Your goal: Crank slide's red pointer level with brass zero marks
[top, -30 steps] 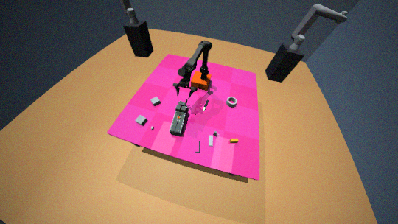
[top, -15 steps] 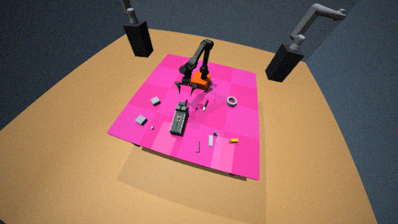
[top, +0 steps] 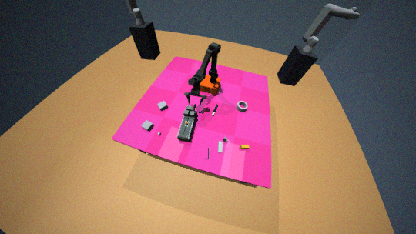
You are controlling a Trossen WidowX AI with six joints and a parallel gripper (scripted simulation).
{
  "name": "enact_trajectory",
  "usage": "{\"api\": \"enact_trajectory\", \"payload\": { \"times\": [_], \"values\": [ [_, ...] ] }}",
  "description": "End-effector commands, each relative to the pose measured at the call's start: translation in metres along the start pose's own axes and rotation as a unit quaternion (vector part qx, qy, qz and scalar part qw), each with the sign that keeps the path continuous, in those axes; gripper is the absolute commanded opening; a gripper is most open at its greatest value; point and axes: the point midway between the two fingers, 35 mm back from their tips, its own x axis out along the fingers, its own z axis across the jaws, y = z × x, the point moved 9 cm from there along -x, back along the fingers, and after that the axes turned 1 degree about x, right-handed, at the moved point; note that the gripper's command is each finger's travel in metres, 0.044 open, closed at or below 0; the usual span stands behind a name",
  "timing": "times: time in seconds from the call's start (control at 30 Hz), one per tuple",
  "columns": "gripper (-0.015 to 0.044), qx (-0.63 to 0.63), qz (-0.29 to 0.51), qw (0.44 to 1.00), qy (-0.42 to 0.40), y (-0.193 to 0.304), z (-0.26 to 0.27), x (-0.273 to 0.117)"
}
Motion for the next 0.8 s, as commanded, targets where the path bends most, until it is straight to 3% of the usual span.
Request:
{"api": "enact_trajectory", "payload": {
  "times": [0.0,0.77],
  "values": [
    [0.0440,-0.005,-0.004,1.000,0.000,0.003,0.000,0.003],
    [0.0440,-0.005,-0.004,1.000,0.000,0.028,-0.001,0.030]
  ]
}}
